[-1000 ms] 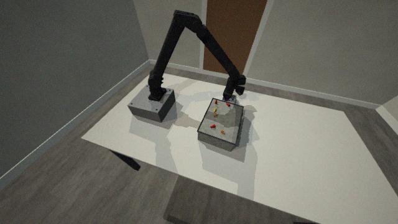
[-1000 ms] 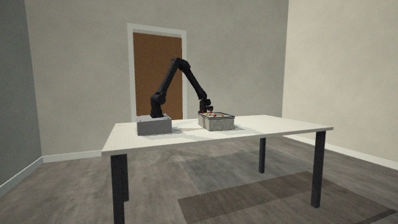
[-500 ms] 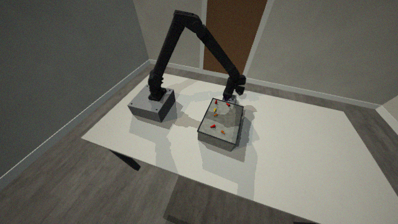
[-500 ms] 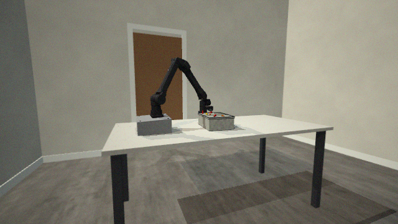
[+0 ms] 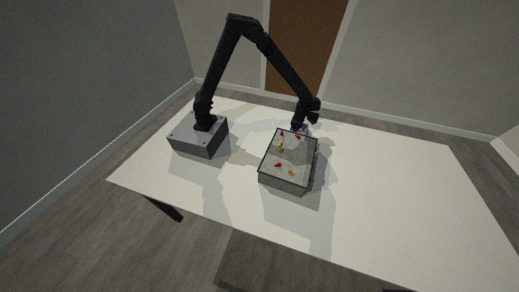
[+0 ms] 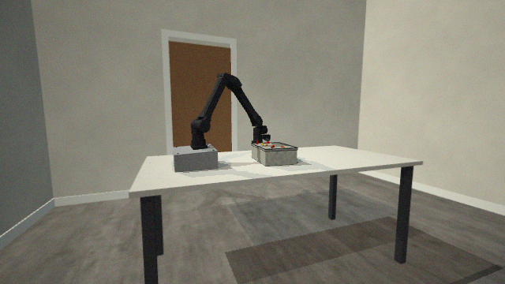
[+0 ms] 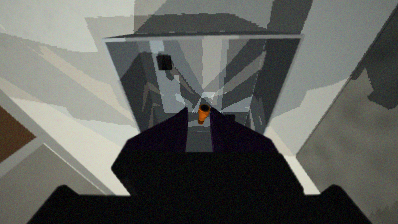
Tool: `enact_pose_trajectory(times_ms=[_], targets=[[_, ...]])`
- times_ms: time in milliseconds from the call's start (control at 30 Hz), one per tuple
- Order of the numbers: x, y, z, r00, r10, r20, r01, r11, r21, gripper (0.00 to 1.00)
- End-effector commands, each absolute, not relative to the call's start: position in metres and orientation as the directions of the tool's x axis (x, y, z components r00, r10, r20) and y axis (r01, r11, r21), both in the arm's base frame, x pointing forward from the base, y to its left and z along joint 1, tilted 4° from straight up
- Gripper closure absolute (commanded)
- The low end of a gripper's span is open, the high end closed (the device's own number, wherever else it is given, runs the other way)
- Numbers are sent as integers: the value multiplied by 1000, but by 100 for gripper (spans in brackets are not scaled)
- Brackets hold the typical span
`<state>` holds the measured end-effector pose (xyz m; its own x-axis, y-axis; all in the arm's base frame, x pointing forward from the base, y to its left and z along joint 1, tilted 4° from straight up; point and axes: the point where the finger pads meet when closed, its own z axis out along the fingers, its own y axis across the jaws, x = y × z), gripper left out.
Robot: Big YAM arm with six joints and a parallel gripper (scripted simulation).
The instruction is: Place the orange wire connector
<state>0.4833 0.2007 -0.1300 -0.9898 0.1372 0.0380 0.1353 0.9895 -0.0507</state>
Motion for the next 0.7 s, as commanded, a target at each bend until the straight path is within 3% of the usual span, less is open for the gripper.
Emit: enact_pose_trajectory(times_ms=[0,667], targets=[[498,198,-136,-990,143,22,142,989,-40,75],[497,197,-132,-989,143,27,142,989,-43,75]])
